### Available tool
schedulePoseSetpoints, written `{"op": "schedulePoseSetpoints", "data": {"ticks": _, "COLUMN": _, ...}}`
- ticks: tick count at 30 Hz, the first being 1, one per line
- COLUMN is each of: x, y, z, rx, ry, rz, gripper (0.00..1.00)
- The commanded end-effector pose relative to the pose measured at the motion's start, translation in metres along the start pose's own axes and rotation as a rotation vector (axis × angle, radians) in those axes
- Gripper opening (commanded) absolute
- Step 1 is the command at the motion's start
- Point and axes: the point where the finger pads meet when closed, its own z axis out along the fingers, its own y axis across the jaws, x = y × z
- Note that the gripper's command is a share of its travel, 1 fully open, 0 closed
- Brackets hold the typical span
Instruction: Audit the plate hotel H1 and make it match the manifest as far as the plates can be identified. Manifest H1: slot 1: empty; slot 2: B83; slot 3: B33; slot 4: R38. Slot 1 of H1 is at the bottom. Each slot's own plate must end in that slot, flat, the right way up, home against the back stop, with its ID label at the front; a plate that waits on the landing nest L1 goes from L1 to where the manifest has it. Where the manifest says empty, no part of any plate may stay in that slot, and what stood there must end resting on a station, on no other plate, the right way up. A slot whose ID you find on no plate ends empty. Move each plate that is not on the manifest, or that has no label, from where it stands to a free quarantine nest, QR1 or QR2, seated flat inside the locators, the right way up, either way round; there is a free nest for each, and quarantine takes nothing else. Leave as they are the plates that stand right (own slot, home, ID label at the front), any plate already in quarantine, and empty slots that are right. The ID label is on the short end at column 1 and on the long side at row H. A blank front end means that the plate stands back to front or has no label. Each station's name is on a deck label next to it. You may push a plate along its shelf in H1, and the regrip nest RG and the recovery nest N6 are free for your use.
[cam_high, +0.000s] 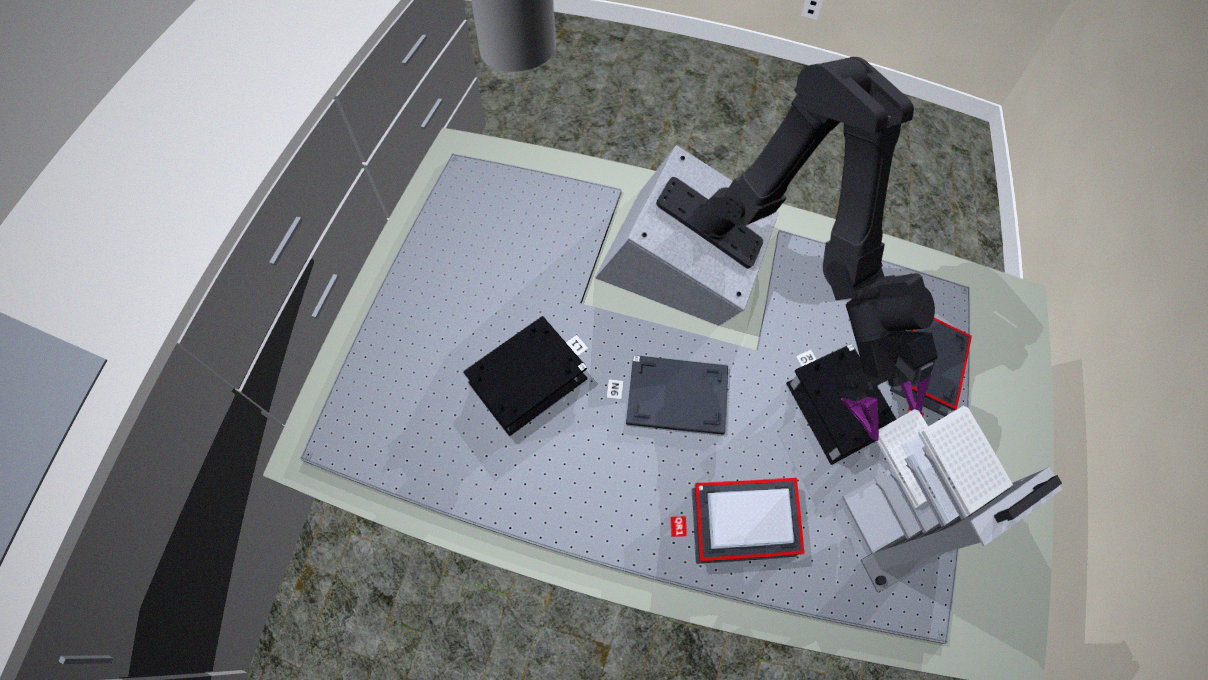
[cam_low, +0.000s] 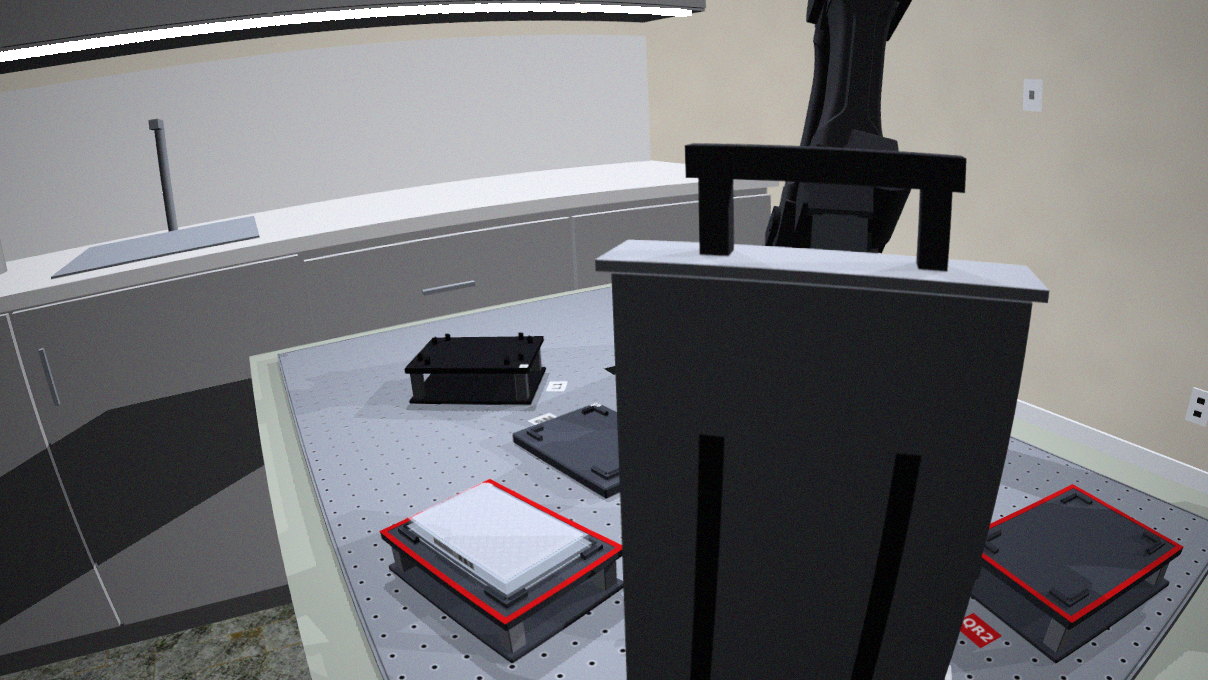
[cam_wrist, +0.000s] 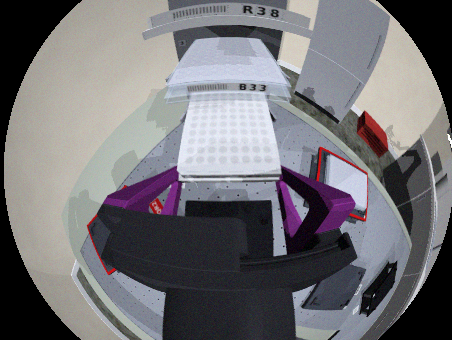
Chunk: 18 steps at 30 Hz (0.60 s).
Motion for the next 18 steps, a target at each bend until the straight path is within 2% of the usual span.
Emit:
{"op": "schedulePoseSetpoints", "data": {"ticks": 1, "x": -0.0188, "y": -0.0006, "z": 0.0067, "rx": 0.000, "ry": -0.047, "rz": -0.003, "gripper": 0.86}}
{"op": "schedulePoseSetpoints", "data": {"ticks": 13, "x": -0.0167, "y": -0.0007, "z": 0.0144, "rx": -0.001, "ry": -0.037, "rz": -0.003, "gripper": 0.86}}
{"op": "schedulePoseSetpoints", "data": {"ticks": 18, "x": -0.0118, "y": 0.0014, "z": 0.0096, "rx": -0.004, "ry": -0.029, "rz": 0.000, "gripper": 0.86}}
